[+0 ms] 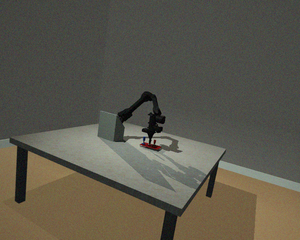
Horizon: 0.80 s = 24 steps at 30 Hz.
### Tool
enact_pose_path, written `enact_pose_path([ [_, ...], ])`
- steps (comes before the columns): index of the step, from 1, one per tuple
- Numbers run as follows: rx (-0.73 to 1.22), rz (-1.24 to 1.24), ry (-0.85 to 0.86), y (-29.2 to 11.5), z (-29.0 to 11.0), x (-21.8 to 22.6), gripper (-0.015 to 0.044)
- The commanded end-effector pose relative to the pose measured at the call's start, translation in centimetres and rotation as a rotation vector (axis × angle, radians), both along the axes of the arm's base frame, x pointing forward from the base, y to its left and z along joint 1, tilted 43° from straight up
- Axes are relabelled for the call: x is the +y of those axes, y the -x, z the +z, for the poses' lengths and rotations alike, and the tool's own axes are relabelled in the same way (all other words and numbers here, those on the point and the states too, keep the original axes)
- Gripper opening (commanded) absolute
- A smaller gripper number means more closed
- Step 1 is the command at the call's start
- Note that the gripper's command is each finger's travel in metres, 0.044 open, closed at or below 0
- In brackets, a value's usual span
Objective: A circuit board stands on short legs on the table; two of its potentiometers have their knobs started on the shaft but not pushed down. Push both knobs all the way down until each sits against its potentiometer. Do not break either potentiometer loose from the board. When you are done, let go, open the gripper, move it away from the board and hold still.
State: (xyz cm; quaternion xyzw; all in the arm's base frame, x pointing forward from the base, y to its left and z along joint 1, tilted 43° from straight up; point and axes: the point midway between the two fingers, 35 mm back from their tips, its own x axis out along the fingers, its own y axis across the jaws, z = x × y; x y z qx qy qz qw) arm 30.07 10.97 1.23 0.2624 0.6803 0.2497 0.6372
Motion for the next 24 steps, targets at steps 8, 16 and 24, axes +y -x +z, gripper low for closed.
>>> enact_pose_path([
  [8, -0.001, 0.029, -0.004, 0.02, -0.89, 1.13, 0.0],
  [16, -0.001, 0.029, -0.004, 0.02, -0.89, 1.13, 0.0],
  [24, -0.001, 0.029, -0.004, -0.04, -0.55, 0.8, 0.0],
])
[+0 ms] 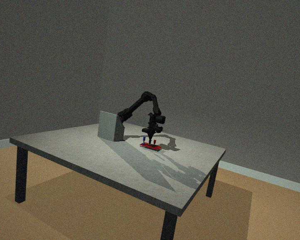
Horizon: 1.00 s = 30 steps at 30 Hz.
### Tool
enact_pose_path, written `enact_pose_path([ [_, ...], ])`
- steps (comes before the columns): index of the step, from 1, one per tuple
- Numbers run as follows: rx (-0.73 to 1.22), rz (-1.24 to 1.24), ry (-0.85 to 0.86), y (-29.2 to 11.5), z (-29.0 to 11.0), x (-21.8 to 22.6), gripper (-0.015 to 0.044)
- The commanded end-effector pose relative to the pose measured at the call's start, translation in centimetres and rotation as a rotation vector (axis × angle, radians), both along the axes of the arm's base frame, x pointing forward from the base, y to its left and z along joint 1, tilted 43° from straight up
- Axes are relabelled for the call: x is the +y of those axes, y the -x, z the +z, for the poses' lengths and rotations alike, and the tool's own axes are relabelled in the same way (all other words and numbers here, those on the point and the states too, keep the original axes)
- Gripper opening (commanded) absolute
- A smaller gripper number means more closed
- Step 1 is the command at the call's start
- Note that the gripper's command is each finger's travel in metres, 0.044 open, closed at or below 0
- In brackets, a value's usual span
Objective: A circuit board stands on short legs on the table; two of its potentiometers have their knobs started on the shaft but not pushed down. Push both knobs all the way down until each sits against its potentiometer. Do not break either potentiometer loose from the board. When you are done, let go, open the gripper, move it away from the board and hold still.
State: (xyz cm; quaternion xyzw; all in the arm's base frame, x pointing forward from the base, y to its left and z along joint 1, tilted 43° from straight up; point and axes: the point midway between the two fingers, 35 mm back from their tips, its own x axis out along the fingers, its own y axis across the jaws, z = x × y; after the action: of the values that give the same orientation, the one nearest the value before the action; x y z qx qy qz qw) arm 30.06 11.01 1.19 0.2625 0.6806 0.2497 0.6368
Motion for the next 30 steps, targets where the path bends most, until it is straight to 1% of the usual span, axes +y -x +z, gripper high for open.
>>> enact_pose_path([
  [1, -0.002, 0.028, -0.004, -0.1, -0.4, 0.6, 0.0],
  [19, -0.002, 0.028, -0.003, -0.2, 1.6, -1.2, 0.0],
  [27, 0.004, 0.025, -0.005, -0.2, 1.2, -0.9, 0.021],
  [30, -0.024, 0.033, 0.001, -0.5, 1.4, -1.2, 0.0131],
])
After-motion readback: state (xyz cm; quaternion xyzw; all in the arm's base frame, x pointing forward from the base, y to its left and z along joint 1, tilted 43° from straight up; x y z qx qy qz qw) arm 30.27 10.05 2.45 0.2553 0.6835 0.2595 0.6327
